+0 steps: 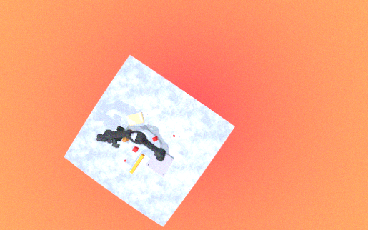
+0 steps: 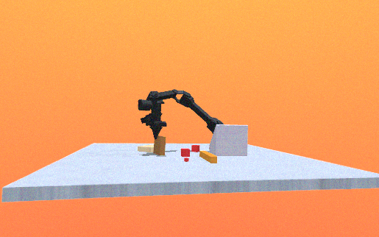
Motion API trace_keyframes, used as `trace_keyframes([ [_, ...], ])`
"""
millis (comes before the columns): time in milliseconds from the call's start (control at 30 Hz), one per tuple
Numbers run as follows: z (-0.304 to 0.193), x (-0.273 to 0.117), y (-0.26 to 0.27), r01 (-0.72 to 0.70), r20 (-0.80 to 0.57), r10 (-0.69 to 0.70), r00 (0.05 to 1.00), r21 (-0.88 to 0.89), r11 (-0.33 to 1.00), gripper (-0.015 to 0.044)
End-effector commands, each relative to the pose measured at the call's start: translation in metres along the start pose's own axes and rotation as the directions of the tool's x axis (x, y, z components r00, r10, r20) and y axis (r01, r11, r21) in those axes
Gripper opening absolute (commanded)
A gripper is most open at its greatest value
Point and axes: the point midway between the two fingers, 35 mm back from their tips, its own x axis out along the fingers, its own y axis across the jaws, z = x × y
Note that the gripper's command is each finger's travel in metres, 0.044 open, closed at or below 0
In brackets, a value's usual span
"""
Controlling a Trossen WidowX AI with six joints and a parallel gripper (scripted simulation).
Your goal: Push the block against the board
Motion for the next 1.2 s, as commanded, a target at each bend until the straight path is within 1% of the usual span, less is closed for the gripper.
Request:
trace_keyframes([
  [0, -0.007, 0.000, 0.000, 0.003, -0.002, -0.003, 1.000, 0.001, 1.000, 0.0000],
  [800, -0.043, 0.002, 0.001, 0.003, -0.004, -0.003, 1.000, -0.001, 1.000, 0.0000],
  [1167, -0.029, 0.001, 0.000, 0.003, -0.003, -0.003, 1.000, 0.000, 1.000, 0.0000],
])
